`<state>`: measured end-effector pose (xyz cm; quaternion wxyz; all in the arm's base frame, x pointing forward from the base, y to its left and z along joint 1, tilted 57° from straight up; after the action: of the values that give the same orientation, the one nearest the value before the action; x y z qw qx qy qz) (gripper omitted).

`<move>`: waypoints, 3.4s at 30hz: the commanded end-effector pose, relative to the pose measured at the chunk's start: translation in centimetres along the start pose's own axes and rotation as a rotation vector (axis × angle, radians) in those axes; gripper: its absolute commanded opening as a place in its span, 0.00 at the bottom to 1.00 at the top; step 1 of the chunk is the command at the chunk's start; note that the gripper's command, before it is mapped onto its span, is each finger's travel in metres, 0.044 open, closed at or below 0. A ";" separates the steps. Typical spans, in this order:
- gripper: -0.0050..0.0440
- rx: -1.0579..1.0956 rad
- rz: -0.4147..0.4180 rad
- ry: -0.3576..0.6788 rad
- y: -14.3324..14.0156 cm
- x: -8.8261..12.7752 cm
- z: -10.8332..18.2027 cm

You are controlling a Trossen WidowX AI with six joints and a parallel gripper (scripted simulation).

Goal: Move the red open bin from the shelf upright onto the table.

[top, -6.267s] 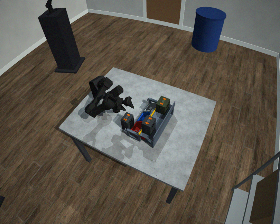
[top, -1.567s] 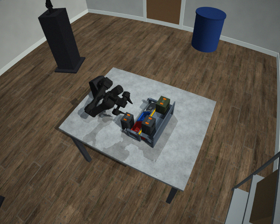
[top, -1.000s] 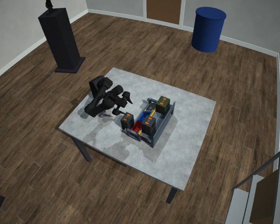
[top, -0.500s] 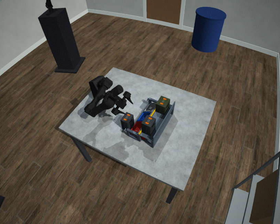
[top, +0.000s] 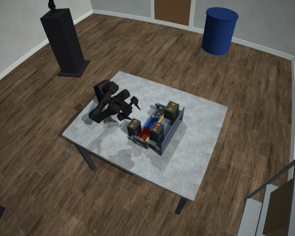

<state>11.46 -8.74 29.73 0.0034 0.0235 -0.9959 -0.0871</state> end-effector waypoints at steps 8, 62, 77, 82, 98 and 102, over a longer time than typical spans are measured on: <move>1.00 -0.041 0.135 0.043 -2.2 -4.0 2.2; 1.00 -0.629 0.094 0.024 -0.7 -1.6 0.8; 1.00 -0.708 0.224 0.067 -2.0 -4.1 1.9; 1.00 -0.804 0.240 0.072 -2.0 -4.1 1.8; 1.00 -0.859 0.203 0.059 -1.6 -3.3 1.4; 1.00 -0.872 0.252 0.075 -2.0 -4.1 1.8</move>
<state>11.37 -8.68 29.55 0.0107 0.0161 -0.8693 -0.4940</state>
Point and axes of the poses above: the point midway between the two fingers, 35 mm back from their tips, its own x axis back along the fingers, its own y axis across the jaws, z = x × y, the point moved 4 cm from there along x, back along the fingers, and after that the axes turned 12 degrees about x, right-handed, at the moved point
